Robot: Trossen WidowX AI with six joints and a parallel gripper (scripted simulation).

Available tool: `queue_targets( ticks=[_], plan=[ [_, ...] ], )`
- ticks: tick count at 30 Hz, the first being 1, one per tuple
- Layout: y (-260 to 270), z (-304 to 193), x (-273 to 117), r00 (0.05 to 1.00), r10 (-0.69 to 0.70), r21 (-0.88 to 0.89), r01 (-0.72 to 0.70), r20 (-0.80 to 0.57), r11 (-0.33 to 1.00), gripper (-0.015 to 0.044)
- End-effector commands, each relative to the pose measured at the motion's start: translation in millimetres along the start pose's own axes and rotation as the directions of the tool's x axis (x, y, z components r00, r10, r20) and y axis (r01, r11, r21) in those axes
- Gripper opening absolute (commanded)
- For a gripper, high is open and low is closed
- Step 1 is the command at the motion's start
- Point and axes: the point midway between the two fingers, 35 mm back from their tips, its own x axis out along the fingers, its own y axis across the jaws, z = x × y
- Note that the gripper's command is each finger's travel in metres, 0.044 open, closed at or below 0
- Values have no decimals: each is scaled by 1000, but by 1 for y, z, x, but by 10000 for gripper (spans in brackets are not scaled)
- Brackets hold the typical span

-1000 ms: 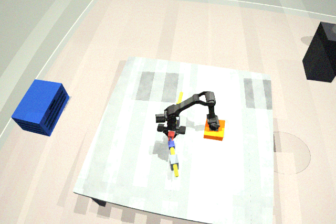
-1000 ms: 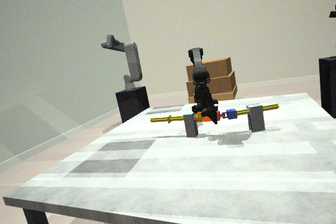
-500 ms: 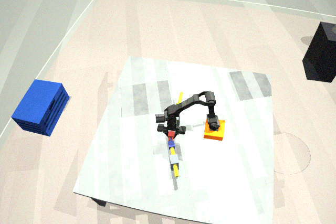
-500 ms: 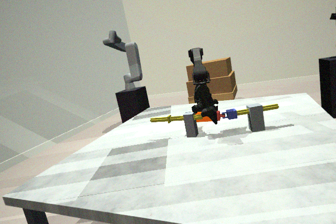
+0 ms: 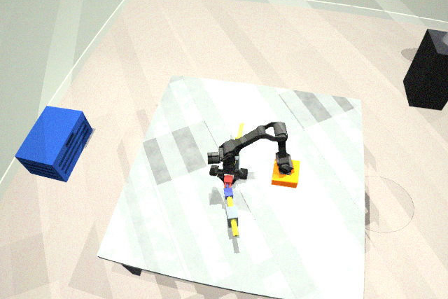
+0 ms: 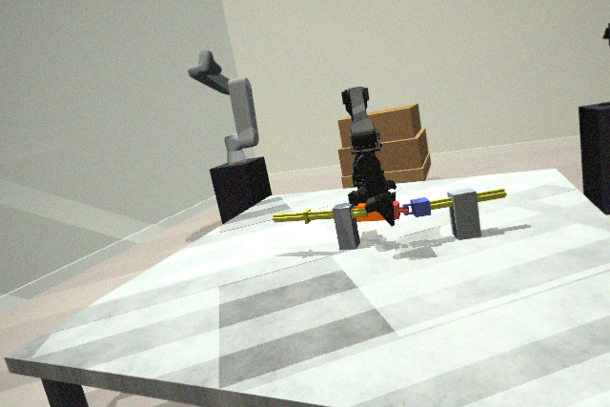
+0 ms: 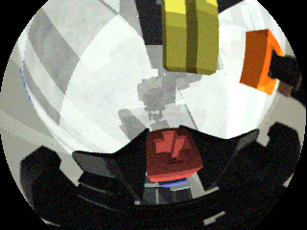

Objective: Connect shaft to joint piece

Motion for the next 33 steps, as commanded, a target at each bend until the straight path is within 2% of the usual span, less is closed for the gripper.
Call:
queue_targets(
  ticks=[1,8,13,16,27,33],
  plan=[
    [0,0,0,1000,0,0,0,0,1000,0],
    [0,0,0,1000,0,0,0,0,1000,0],
    [0,0,0,1000,0,0,0,0,1000,131],
    [0,0,0,1000,0,0,0,0,1000,147],
    [0,0,0,1000,0,0,0,0,1000,436],
    [0,0,0,1000,0,0,0,0,1000,440]
  ],
)
